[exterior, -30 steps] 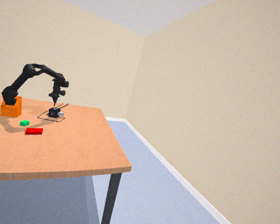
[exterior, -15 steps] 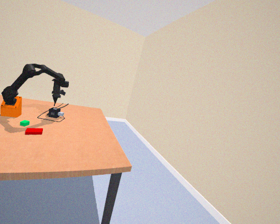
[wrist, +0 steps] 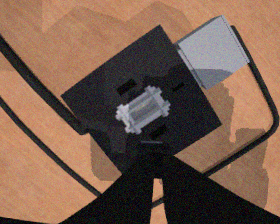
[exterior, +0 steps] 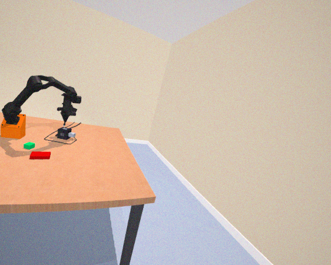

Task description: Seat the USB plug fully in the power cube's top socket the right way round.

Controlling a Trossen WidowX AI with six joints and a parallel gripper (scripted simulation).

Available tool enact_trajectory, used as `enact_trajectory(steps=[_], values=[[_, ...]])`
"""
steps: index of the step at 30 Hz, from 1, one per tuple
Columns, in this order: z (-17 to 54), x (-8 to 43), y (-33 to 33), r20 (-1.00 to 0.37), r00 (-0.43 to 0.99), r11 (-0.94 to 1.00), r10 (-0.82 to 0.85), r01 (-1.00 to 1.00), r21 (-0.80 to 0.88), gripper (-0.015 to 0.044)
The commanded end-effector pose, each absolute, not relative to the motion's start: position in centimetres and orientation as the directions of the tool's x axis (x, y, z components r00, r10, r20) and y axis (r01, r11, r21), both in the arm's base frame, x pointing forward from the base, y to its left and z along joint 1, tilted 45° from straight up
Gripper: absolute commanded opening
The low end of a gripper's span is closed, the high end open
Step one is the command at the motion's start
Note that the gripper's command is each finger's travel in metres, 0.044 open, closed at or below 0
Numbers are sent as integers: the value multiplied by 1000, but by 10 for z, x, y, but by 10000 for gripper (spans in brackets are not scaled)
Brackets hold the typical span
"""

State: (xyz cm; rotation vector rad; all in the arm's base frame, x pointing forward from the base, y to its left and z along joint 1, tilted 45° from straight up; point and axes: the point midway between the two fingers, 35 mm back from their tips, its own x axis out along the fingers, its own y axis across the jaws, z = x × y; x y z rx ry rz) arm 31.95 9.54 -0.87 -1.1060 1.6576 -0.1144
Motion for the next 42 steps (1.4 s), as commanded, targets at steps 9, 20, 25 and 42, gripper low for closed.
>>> enact_trajectory(steps=[9,20,25,42], values=[[-9,320,96,-712,22,412,-701,-804,-430,0],[-9,320,96,-712,22,229,-701,-940,-254,0],[-9,320,96,-712,22,185,-701,-960,-211,0],[-9,320,95,-715,24,186,-699,-959,-214,0]])
